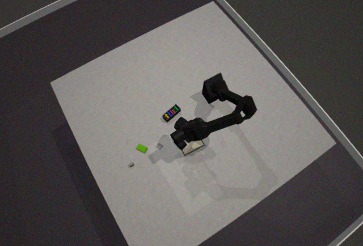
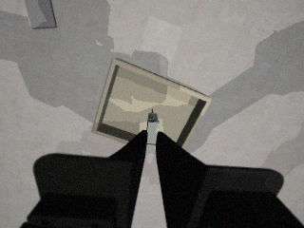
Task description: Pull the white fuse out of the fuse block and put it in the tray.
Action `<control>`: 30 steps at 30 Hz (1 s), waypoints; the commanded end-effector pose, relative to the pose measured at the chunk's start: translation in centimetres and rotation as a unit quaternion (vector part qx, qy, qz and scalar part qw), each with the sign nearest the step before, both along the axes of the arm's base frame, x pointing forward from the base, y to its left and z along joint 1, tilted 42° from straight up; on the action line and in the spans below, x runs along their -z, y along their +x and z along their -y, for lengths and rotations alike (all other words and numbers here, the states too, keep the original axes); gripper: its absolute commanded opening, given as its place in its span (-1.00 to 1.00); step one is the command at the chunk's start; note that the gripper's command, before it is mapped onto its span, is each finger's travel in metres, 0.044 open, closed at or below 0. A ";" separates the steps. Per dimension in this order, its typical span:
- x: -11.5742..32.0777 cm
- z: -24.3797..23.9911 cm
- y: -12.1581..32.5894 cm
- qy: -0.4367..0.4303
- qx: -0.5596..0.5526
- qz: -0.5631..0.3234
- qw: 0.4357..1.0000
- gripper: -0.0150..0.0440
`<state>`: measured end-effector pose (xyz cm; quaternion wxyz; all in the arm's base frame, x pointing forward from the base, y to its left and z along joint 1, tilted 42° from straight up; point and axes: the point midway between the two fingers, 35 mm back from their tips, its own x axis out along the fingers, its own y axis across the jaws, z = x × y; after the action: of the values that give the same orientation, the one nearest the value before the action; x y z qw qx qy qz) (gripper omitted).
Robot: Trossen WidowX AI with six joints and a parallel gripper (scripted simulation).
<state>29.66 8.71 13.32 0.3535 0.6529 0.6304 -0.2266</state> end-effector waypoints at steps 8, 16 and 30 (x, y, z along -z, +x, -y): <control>0.1 -1.1 -0.1 0.003 0.003 -0.002 1.000 -0.49; 1.0 -2.0 0.1 0.003 0.003 -0.002 1.000 -0.49; 2.0 -3.0 0.2 0.005 0.002 0.000 1.000 -0.40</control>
<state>29.85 11.81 11.24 0.3490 0.6556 0.6310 -0.2242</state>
